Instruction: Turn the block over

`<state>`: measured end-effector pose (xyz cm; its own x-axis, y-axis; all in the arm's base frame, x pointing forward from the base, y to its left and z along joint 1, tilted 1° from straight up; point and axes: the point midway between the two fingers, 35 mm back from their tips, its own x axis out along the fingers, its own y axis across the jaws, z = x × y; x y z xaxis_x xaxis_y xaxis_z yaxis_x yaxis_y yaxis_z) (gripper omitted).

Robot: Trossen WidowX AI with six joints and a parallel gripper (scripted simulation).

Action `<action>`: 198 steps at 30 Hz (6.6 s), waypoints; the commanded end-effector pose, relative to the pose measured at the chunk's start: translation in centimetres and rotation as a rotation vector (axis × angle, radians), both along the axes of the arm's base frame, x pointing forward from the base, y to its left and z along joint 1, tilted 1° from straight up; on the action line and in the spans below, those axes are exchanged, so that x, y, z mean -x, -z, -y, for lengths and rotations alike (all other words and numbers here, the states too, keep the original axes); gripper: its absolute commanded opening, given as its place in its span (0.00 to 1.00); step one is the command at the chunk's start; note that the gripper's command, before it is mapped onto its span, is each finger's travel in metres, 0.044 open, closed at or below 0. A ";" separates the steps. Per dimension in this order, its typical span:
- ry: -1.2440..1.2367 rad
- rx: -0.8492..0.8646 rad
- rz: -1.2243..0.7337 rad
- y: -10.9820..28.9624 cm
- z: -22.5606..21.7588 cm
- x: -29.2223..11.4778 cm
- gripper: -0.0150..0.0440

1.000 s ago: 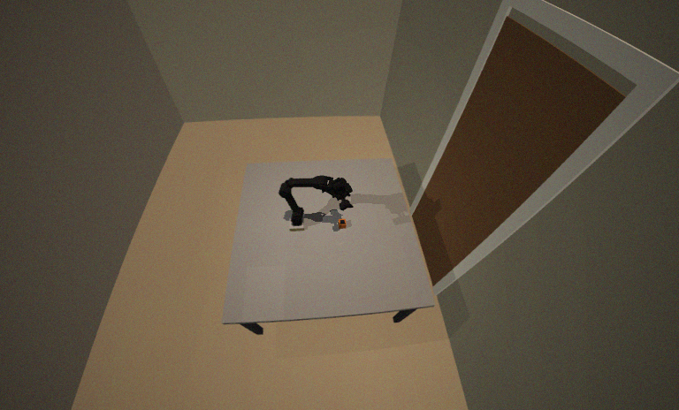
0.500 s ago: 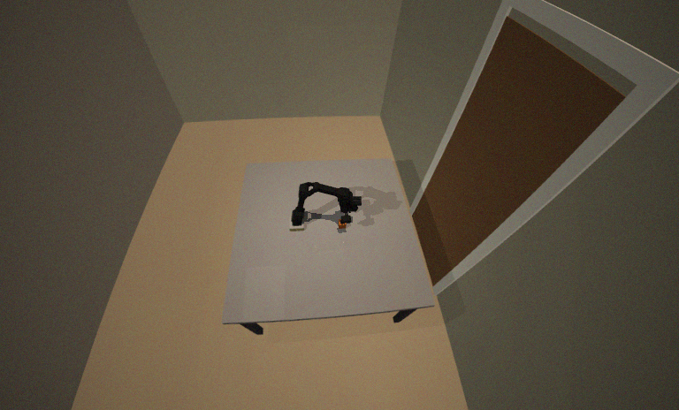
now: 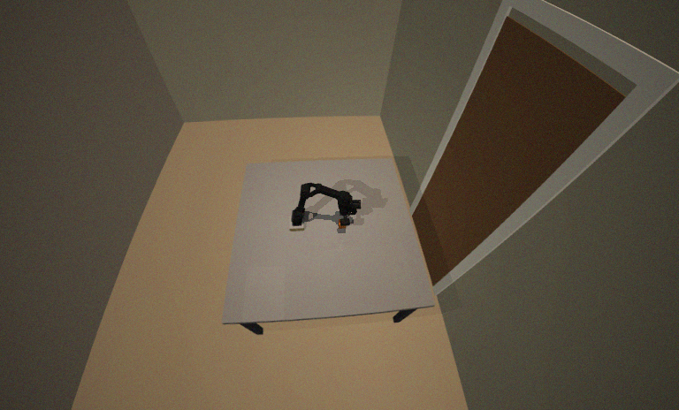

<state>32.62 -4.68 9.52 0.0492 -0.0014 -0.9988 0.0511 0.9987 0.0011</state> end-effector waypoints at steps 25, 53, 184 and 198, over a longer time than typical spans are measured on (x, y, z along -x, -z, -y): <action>0.007 0.002 -0.003 4.7 -0.1 0.1 1.00; 0.005 0.002 -0.002 5.6 -0.1 0.1 0.50; 0.004 0.059 1.058 6.2 -0.1 0.9 1.00; 0.004 0.059 1.058 6.2 -0.1 0.9 1.00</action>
<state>31.78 -4.61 3.36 0.8936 -0.0535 -0.4457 0.0563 0.9984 -0.0070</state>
